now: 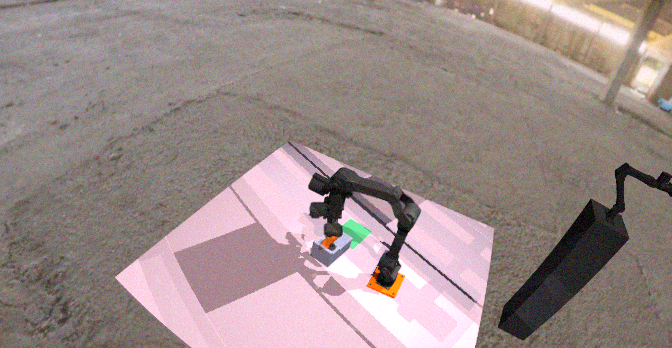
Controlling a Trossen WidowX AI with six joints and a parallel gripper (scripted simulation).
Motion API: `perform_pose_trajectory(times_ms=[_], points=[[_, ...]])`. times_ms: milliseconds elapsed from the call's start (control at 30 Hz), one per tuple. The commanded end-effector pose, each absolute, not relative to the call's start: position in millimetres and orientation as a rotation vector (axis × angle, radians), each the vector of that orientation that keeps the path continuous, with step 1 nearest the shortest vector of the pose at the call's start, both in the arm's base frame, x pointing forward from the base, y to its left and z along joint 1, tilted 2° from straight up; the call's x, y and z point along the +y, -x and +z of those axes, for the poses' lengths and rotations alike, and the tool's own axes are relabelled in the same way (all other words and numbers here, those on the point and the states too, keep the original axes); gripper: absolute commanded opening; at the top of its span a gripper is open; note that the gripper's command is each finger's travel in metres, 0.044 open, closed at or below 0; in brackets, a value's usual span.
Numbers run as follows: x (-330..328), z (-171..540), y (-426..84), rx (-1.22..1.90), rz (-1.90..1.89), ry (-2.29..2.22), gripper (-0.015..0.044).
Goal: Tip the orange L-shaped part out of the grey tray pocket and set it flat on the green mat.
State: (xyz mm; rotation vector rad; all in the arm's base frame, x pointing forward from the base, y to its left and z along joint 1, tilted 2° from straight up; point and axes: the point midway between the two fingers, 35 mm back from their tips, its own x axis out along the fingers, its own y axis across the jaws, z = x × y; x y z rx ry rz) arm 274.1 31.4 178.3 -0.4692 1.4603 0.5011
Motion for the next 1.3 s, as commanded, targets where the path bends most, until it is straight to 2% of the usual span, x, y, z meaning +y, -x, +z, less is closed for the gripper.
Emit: perform_pose_trajectory(times_ms=[0, 167, 633, 1267], points=[[-5, 179, -276, 1.252, 1.025, 1.027, 0.028], [-11, 179, -275, 1.176, 1.152, 1.165, 0.028], [-11, 178, -276, 1.176, 1.152, 1.165, 0.028], [-10, 137, -278, 1.176, 1.152, 1.165, 0.028]])
